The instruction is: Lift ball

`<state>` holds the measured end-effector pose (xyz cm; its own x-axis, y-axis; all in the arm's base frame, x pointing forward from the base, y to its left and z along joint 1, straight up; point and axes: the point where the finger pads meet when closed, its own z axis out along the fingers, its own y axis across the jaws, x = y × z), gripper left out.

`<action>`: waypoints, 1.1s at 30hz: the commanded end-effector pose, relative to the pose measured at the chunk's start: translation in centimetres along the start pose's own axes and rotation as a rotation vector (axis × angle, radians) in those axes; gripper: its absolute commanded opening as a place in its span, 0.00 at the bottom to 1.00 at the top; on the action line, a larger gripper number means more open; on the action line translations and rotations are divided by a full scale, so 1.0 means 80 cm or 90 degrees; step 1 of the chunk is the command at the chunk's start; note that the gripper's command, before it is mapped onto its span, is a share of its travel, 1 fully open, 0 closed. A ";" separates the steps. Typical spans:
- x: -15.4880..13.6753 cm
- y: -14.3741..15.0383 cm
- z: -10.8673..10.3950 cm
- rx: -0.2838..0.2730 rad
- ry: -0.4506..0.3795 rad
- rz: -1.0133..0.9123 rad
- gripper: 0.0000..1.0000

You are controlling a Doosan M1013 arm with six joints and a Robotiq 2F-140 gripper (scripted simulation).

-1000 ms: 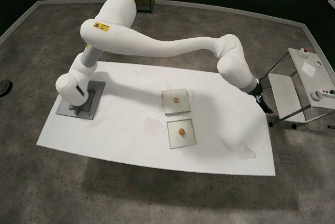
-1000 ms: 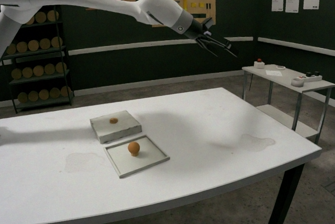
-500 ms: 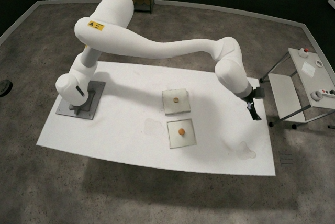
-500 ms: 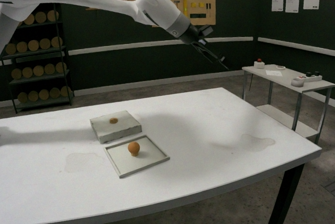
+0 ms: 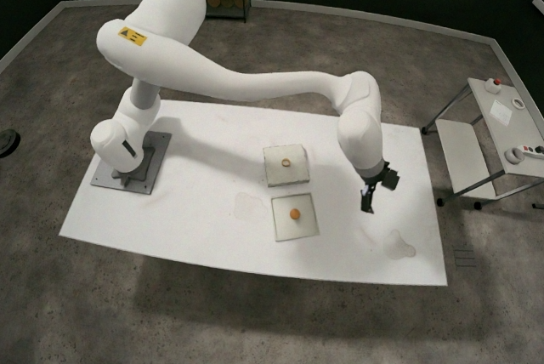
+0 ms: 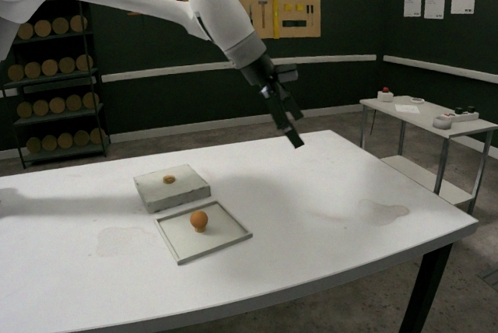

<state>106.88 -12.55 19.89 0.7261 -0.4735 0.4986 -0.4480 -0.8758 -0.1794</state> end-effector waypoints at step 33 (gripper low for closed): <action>-0.279 0.229 -0.095 -0.252 -0.259 0.516 1.00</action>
<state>78.44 -17.31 12.53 0.2142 -0.9768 0.0079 -0.9768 -0.2142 -0.0024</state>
